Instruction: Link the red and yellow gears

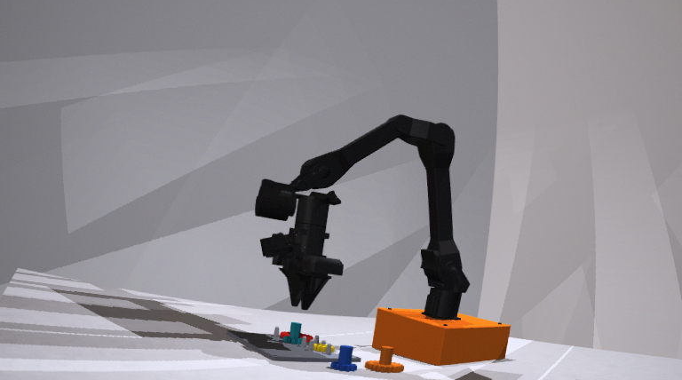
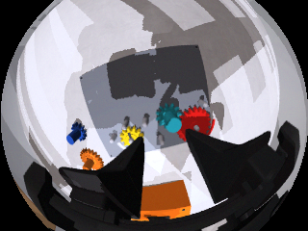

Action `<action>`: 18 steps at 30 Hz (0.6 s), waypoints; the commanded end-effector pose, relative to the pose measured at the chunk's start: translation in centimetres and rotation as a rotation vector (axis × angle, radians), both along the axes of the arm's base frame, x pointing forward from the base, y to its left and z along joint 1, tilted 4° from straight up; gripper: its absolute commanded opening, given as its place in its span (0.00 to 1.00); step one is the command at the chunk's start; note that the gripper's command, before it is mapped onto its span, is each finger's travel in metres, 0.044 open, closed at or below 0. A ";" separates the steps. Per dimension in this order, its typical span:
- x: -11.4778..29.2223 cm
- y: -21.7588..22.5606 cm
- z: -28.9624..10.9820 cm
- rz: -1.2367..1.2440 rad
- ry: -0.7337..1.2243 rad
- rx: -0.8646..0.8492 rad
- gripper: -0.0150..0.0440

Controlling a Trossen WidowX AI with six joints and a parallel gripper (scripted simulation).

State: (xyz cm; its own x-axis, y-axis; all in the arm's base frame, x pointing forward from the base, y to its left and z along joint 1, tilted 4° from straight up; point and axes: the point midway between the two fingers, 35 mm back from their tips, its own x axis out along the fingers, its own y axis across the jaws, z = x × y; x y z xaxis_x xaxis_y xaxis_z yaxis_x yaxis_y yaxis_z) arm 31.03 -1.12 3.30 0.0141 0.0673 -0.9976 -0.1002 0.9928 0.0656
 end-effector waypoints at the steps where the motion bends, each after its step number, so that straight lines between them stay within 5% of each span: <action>1: 0.1 5.4 0.3 -0.015 0.004 0.004 0.76; 7: -2.0 14.6 0.9 -0.082 0.012 0.014 1.00; 18: -3.0 16.9 0.4 -0.098 0.015 0.018 1.00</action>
State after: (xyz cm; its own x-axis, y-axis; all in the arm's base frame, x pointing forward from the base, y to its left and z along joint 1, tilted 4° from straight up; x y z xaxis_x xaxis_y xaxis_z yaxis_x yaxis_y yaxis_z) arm 28.13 15.50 4.25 0.0080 0.0819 -0.9966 -0.0121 0.9966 0.0818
